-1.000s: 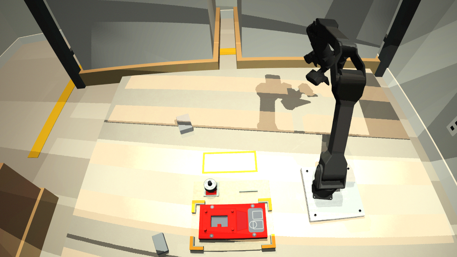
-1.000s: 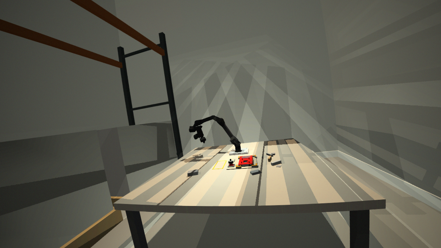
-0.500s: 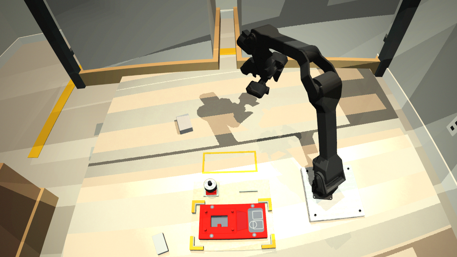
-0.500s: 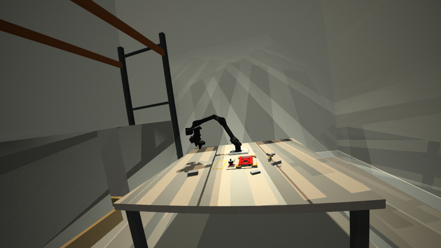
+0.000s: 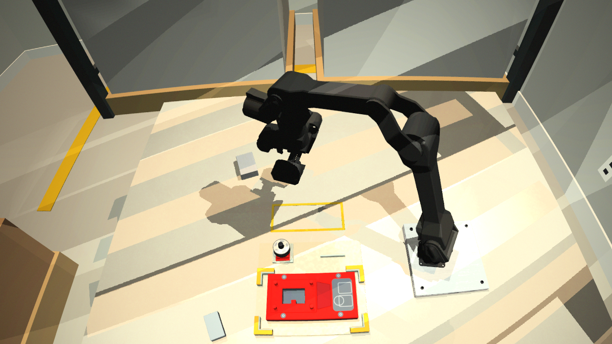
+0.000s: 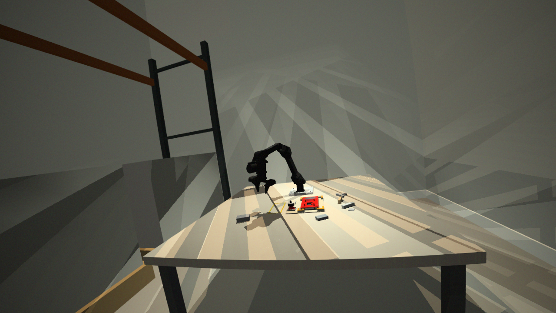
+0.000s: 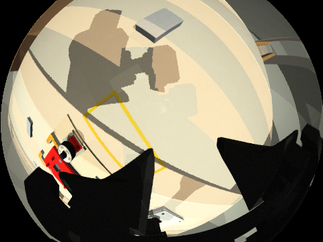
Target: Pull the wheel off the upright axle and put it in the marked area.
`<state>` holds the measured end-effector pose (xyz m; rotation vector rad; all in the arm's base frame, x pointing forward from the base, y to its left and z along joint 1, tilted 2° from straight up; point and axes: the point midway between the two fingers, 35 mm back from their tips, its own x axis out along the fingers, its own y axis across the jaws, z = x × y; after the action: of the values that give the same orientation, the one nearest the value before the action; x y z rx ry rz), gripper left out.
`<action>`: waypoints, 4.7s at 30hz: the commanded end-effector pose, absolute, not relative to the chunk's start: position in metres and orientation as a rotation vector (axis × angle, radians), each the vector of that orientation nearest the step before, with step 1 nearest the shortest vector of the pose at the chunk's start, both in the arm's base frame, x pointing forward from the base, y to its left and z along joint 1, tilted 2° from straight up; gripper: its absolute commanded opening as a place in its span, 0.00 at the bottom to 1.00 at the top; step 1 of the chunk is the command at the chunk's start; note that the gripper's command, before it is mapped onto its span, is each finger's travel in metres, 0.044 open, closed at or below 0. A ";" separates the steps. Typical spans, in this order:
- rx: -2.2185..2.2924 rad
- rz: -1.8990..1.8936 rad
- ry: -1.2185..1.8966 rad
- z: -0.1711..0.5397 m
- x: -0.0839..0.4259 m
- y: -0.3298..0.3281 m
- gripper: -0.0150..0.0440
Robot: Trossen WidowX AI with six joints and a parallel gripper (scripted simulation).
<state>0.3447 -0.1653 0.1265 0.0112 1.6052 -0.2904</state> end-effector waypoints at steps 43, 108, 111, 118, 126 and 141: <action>-0.114 0.136 1.563 0.056 0.365 0.032 0.67; -0.115 0.139 1.561 0.073 0.366 0.031 0.25; -0.115 0.140 1.561 0.074 0.366 0.031 0.25; -0.115 0.140 1.561 0.076 0.366 0.031 0.25; -0.115 0.141 1.561 0.079 0.366 0.031 0.25; -0.115 0.141 1.560 0.084 0.366 0.031 0.25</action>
<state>0.3647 0.0311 0.0773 -0.1123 1.5750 0.1355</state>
